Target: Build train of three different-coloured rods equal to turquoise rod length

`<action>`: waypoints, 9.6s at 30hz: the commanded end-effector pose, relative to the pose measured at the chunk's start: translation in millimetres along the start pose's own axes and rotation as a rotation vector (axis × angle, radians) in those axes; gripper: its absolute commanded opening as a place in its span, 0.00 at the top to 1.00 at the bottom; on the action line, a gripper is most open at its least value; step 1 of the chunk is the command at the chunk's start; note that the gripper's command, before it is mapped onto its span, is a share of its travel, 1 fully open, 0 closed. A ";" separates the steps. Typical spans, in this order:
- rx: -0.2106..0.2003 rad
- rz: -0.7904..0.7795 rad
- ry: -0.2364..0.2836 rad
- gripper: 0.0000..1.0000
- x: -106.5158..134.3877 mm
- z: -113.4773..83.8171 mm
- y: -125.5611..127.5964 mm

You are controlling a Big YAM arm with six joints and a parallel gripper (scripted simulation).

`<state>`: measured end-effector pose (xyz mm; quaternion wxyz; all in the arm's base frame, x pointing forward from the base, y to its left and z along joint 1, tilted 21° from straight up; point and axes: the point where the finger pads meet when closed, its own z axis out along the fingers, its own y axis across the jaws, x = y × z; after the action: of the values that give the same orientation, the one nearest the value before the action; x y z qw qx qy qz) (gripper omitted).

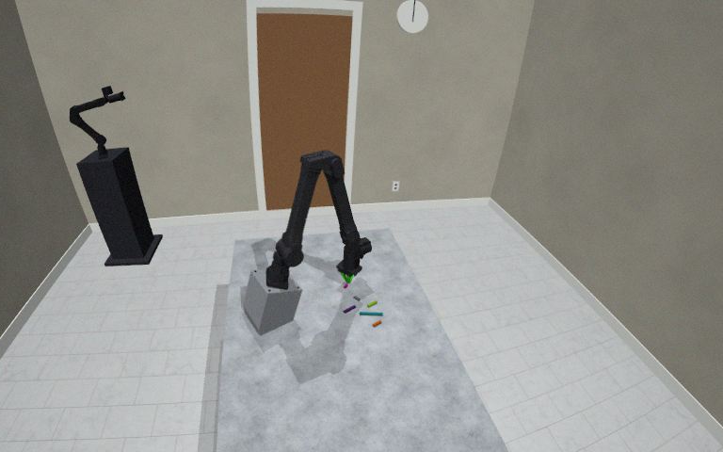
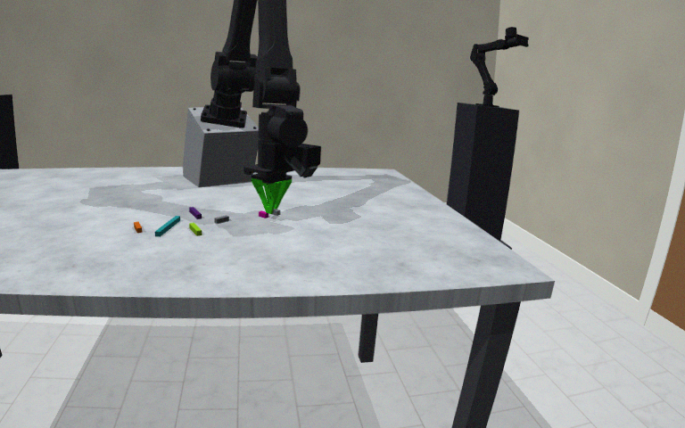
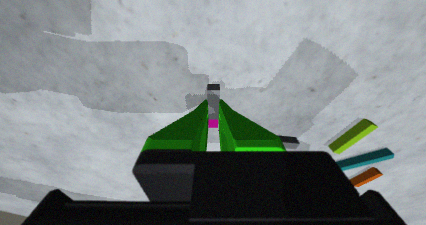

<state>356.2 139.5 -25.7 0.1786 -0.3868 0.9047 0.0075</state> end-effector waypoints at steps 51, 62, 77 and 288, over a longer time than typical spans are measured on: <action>0.015 -0.007 -0.035 0.96 -10.4 -7.3 -0.3; 0.015 -0.007 -0.035 0.96 -10.3 -7.1 -0.3; 0.015 -0.007 -0.035 0.96 -10.3 -7.0 -0.3; -0.009 1.113 -0.048 0.00 -35.5 -71.1 14.7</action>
<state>330.0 150.9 35.8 0.1520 0.1110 0.9776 0.0941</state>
